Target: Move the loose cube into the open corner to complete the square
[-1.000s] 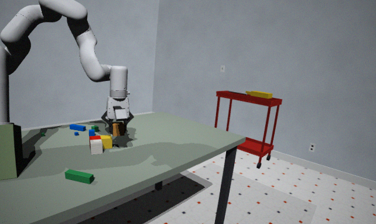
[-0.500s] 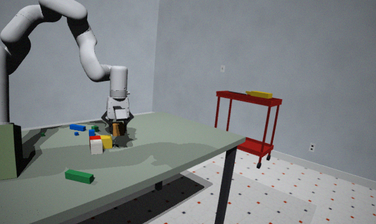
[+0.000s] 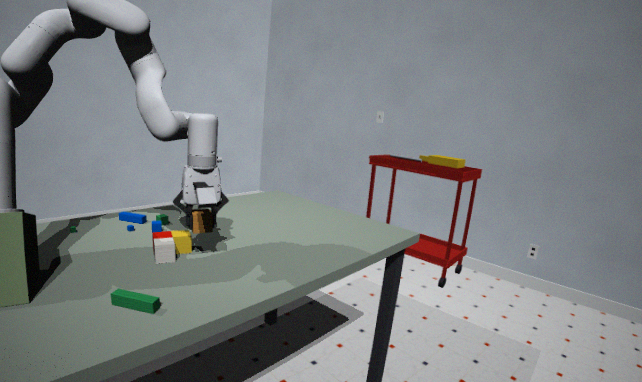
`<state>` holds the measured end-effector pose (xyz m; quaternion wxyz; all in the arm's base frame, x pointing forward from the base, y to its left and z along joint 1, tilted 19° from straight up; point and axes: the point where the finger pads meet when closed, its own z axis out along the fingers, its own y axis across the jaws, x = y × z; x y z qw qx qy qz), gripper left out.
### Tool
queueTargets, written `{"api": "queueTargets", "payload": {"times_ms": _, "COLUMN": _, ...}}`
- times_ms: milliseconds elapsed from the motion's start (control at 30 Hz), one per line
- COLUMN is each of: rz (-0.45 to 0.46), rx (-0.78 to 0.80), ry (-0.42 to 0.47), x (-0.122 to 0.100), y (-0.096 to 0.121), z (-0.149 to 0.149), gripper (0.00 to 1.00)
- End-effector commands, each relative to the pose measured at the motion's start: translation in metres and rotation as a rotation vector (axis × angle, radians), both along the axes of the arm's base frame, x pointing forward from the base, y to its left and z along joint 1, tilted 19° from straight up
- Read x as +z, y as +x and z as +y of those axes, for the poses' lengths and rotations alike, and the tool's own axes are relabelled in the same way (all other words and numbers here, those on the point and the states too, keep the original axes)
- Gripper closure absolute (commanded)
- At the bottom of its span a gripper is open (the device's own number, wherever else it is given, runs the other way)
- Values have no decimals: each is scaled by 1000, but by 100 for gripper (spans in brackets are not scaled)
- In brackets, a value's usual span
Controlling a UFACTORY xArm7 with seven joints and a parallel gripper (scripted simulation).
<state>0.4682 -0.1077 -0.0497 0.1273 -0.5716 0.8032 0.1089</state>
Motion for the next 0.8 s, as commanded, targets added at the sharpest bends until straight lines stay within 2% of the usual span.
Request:
{"api": "queueTargets", "payload": {"times_ms": 0, "rz": -4, "rx": -2, "ry": -2, "x": -1, "y": 2, "z": -1, "gripper": 100}}
{"api": "queueTargets", "payload": {"times_ms": 767, "rz": -4, "rx": -2, "ry": -2, "x": -25, "y": 4, "z": 7, "gripper": 100}}
